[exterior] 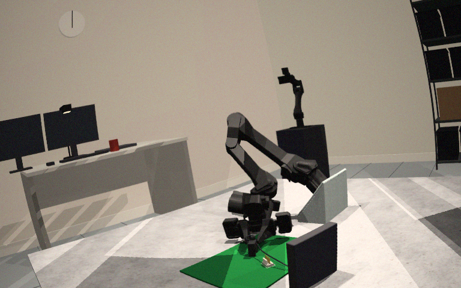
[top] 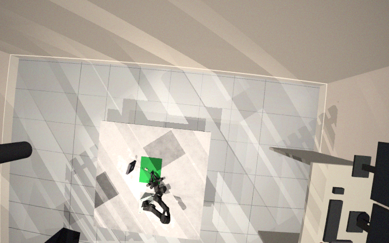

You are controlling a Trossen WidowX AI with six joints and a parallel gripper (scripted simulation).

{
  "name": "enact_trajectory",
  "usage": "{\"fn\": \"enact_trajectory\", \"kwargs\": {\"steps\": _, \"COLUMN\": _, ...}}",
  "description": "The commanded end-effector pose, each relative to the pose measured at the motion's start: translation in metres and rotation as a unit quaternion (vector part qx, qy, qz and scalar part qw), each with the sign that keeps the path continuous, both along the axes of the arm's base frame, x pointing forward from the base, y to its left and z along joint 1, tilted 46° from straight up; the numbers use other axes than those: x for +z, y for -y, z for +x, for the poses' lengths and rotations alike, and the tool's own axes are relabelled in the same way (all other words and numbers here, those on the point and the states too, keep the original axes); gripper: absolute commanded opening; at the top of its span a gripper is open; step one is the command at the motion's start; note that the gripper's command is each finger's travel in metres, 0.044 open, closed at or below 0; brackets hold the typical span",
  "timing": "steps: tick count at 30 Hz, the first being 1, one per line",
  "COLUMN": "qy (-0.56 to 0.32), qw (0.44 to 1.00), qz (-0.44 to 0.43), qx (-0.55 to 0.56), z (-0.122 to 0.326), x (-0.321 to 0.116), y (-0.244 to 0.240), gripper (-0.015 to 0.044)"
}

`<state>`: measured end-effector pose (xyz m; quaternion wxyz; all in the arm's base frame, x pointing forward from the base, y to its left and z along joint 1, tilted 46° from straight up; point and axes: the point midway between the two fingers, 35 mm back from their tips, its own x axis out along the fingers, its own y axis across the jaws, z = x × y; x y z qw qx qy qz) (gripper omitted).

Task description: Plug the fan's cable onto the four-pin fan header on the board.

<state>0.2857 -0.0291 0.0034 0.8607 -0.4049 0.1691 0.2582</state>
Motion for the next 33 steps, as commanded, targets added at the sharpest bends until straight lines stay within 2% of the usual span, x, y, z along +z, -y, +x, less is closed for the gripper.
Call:
{"fn": "enact_trajectory", "kwargs": {"steps": 1, "qy": 0.002, "qw": 1.0, "qz": -0.002, "qx": 0.002, "z": -0.003, "x": 0.007, "y": 0.002, "gripper": 0.014}}
{"fn": "enact_trajectory", "kwargs": {"steps": 33, "qy": 0.003, "qw": 1.0, "qz": -0.003, "qx": 0.001, "z": -0.076, "x": 0.074, "y": 0.0, "gripper": 0.014}}
